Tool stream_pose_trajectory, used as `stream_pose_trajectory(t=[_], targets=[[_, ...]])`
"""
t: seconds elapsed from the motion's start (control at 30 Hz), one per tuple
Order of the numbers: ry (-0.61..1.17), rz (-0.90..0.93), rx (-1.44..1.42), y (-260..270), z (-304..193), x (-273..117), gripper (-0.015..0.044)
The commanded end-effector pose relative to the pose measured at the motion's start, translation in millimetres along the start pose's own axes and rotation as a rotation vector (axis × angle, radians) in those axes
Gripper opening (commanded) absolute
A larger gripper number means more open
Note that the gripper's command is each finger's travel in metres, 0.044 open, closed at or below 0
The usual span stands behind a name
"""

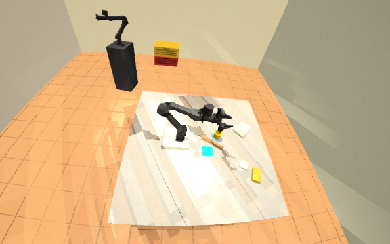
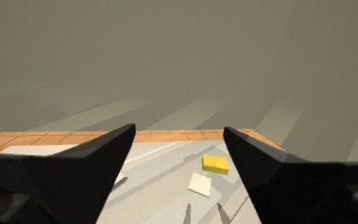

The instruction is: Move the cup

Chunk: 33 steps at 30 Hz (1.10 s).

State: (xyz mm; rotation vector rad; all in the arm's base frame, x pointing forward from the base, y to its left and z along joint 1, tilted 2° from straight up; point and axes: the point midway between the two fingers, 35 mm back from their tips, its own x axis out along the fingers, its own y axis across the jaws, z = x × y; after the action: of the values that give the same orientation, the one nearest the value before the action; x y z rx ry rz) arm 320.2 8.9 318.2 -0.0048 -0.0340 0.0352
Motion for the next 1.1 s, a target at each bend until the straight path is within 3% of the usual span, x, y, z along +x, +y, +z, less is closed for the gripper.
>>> stream_pose_trajectory(t=[0.0,0.13,0.27,0.57,0.87,1.07], targets=[[0.015,0.003,0.016,1.1,-2.4,1.7,0.0374],[0.315,0.021,0.331,24.1,-52.1,26.4,0.0269],[0.670,-0.085,0.656,52.7,-110.4,34.7,0.0167],[1.094,-0.455,0.979,88.1,-178.7,15.2,0.0167],[1.332,-1.046,1.108,117.5,-222.6,-26.3,0.0167],[1.336,-1.072,1.108,123.4,-223.6,-29.2,0.0167]])
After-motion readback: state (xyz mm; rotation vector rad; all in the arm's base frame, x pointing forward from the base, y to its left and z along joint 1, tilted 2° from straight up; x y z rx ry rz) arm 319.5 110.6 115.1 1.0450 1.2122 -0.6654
